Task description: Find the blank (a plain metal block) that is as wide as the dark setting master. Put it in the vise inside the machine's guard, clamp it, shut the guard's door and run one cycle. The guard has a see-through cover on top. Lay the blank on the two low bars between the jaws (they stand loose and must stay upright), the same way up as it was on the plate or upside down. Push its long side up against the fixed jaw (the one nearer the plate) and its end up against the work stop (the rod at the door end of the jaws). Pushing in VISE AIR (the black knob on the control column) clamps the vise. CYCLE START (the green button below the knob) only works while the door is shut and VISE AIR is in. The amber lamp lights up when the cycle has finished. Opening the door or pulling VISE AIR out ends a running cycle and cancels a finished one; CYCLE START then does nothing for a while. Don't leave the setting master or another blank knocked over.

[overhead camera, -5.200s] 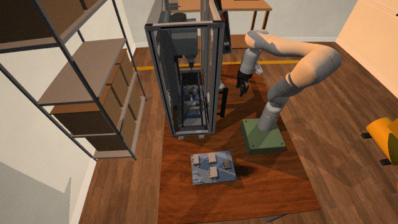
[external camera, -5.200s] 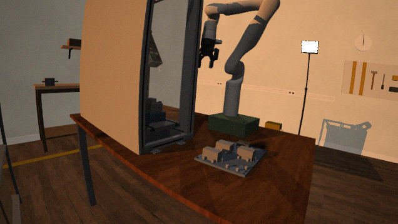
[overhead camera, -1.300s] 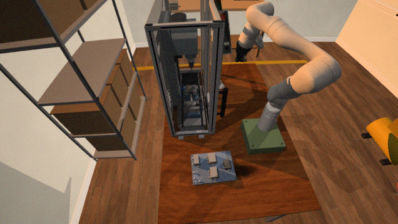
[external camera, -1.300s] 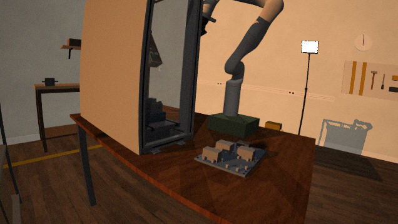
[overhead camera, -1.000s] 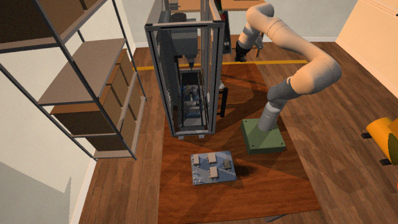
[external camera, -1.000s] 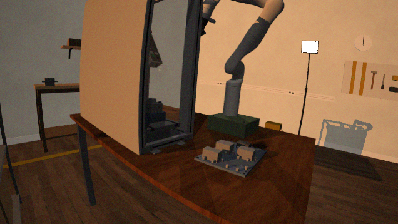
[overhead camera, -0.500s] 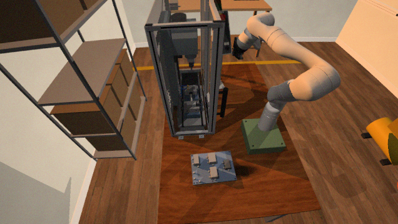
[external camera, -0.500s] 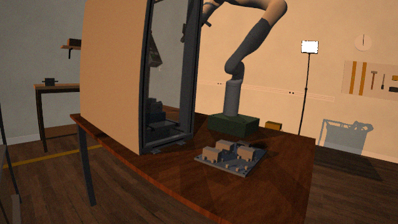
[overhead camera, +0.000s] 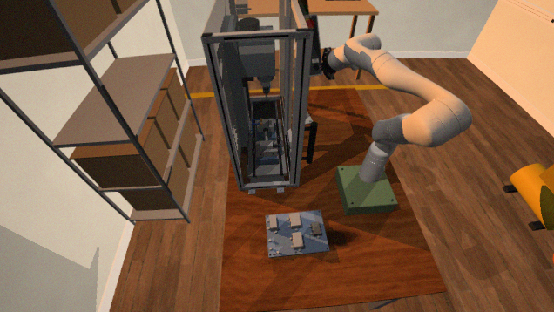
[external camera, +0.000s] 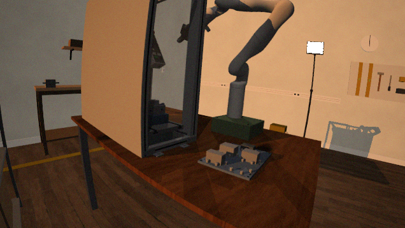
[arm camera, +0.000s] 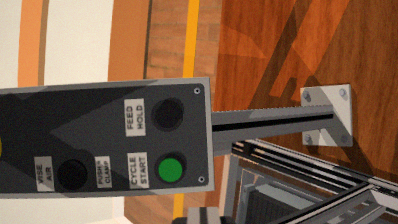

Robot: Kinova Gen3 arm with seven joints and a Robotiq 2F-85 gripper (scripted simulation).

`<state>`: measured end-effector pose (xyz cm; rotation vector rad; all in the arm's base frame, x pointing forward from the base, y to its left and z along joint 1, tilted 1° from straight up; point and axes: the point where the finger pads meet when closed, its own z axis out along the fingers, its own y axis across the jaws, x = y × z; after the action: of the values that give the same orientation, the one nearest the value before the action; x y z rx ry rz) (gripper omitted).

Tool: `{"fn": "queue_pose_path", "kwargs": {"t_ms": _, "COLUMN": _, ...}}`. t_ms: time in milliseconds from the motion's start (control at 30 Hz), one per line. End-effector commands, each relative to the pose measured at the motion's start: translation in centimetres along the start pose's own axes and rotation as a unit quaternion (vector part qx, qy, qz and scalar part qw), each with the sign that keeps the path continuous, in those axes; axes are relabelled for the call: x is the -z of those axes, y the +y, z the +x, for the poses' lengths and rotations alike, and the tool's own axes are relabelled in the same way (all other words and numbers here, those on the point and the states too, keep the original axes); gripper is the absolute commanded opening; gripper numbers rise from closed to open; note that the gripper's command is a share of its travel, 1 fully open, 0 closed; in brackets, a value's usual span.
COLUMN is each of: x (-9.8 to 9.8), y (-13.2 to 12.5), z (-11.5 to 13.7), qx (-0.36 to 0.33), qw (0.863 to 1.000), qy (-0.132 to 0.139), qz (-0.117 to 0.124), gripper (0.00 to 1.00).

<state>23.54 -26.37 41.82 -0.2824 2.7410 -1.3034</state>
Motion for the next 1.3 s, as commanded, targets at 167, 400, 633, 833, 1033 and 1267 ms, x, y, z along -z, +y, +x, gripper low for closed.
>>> {"fn": "queue_pose_path", "kwargs": {"t_ms": 167, "x": 0.0, "y": -0.1, "z": 0.0, "qx": 0.008, "qw": 0.999, "qy": -0.005, "qz": 0.044, "gripper": 0.1}}
{"fn": "queue_pose_path", "kwargs": {"t_ms": 400, "x": 0.0, "y": -0.1, "z": 0.0, "qx": 0.013, "qw": 0.997, "qy": -0.009, "qz": 0.073, "gripper": 0.1}}
{"fn": "queue_pose_path", "kwargs": {"t_ms": 633, "x": 0.0, "y": -0.1, "z": 0.0, "qx": 0.013, "qw": 0.997, "qy": -0.009, "qz": 0.073, "gripper": 0.1}}
{"fn": "queue_pose_path", "kwargs": {"t_ms": 833, "x": -3.0, "y": -0.5, "z": -0.1, "qx": 0.013, "qw": 0.997, "qy": -0.009, "qz": 0.073, "gripper": 0.1}}
{"fn": "queue_pose_path", "kwargs": {"t_ms": 1033, "x": -3.0, "y": -0.5, "z": -0.1, "qx": 0.013, "qw": 0.997, "qy": -0.009, "qz": 0.073, "gripper": 0.1}}
{"fn": "queue_pose_path", "kwargs": {"t_ms": 1267, "x": -4.2, "y": -0.7, "z": -0.1, "qx": 0.013, "qw": 0.997, "qy": -0.009, "qz": 0.073, "gripper": 0.1}}
